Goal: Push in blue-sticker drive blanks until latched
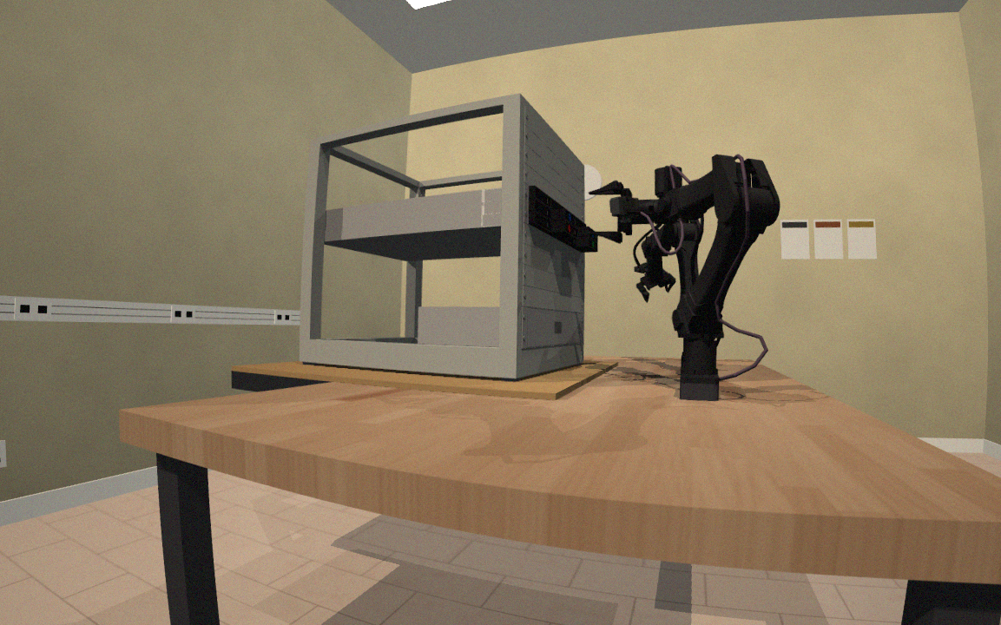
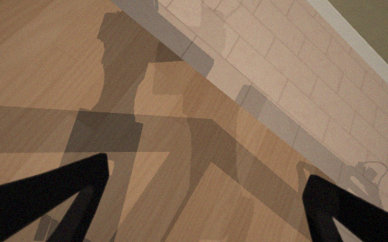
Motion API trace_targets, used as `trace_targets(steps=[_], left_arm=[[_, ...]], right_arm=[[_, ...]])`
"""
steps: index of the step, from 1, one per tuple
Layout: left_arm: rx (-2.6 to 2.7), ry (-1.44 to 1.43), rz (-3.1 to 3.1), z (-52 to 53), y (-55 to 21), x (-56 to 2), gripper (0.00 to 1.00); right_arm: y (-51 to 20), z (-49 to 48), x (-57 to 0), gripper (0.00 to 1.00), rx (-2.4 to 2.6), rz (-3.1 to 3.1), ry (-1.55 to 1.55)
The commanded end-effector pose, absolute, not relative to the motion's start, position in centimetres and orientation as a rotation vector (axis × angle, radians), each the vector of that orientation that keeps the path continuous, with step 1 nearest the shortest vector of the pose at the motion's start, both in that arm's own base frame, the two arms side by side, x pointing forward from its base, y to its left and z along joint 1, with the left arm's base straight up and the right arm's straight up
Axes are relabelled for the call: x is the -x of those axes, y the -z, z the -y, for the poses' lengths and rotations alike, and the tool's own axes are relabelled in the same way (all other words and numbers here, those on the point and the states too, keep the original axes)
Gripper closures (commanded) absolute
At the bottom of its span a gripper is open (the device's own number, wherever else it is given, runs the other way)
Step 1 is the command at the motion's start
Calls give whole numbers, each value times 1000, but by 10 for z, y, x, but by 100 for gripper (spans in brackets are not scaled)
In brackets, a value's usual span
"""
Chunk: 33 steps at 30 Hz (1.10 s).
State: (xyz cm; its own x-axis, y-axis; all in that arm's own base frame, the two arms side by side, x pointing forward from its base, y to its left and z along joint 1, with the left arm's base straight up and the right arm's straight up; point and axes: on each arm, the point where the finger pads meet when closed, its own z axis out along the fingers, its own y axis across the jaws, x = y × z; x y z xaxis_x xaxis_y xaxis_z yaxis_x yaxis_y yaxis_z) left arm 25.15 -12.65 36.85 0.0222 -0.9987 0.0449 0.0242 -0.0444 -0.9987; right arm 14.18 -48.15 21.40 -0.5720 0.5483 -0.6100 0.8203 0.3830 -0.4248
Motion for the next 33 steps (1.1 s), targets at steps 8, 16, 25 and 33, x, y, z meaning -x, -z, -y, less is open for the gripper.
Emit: trace_targets(steps=[8, 16, 25, 33], left_arm=[[1203, 1243, -1213, 124, -368, -249, 0], [1203, 1243, -1213, 124, -368, -249, 0], [1202, 1243, -1213, 124, -368, -249, 0], [1202, 1243, -1213, 124, -368, -249, 0]], right_arm=[[-224, 483, -142, 0, -1182, -2251, 1032], [-224, 483, -142, 0, -1182, -2251, 1032], [-224, 483, -142, 0, -1182, -2251, 1032], [-224, 483, -142, 0, -1182, -2251, 1032]])
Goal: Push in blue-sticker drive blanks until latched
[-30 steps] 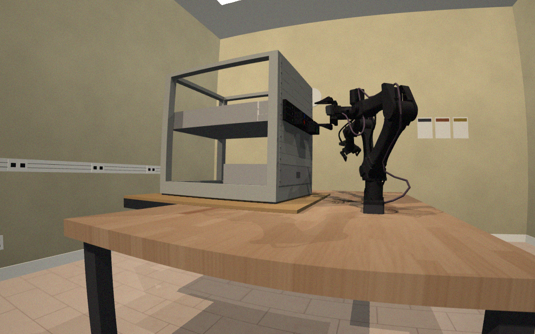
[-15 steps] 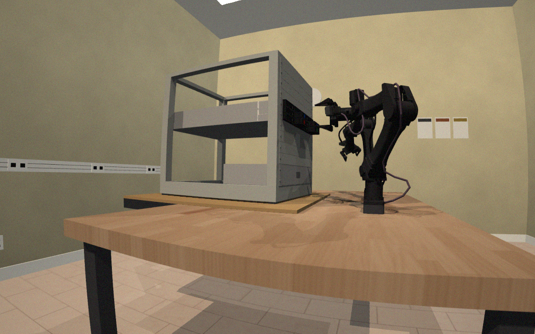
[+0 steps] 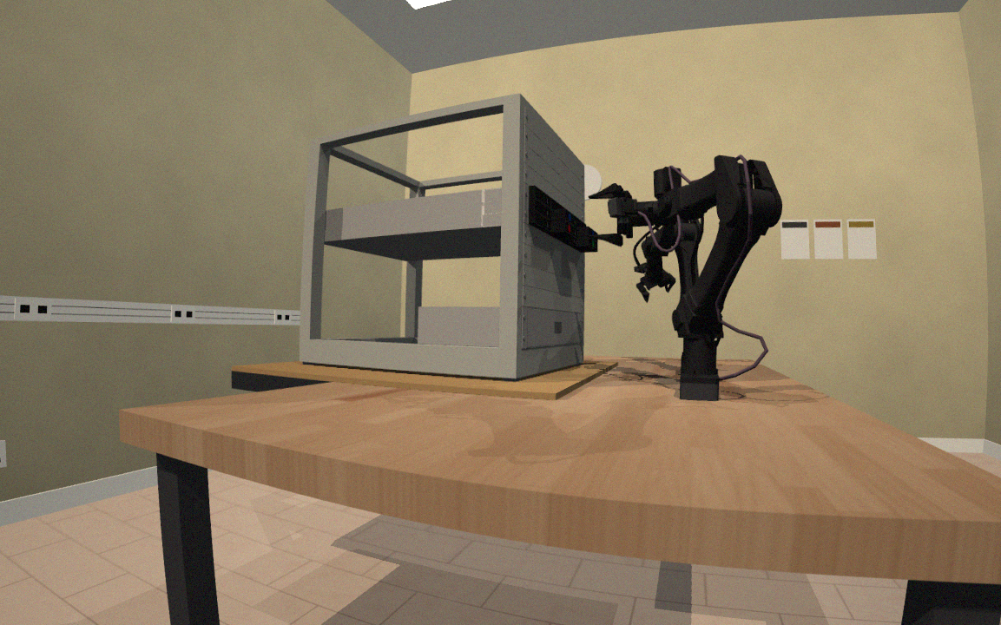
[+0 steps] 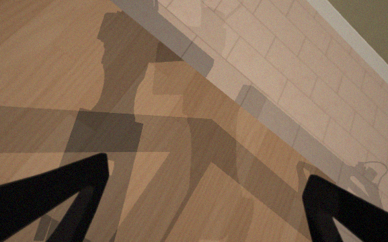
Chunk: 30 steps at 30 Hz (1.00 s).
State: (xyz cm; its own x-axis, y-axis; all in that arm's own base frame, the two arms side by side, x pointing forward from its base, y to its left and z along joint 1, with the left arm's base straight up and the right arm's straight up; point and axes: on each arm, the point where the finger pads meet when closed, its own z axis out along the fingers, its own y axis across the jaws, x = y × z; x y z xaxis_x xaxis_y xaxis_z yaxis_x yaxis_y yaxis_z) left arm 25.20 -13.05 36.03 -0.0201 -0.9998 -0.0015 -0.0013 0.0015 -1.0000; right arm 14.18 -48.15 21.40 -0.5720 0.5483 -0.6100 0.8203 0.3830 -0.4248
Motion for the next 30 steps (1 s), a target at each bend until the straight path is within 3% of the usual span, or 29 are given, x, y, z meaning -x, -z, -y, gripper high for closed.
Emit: trace_targets(steps=[1, 29, 30], left_arm=[[1202, 1243, -1213, 124, -368, -249, 0], [1202, 1243, -1213, 124, -368, -249, 0], [1202, 1243, -1213, 124, -368, -249, 100]], right_arm=[[-224, 483, -142, 0, -1182, -2251, 1032], [-224, 483, -142, 0, -1182, -2251, 1032], [-224, 483, -142, 0, -1182, -2251, 1032]])
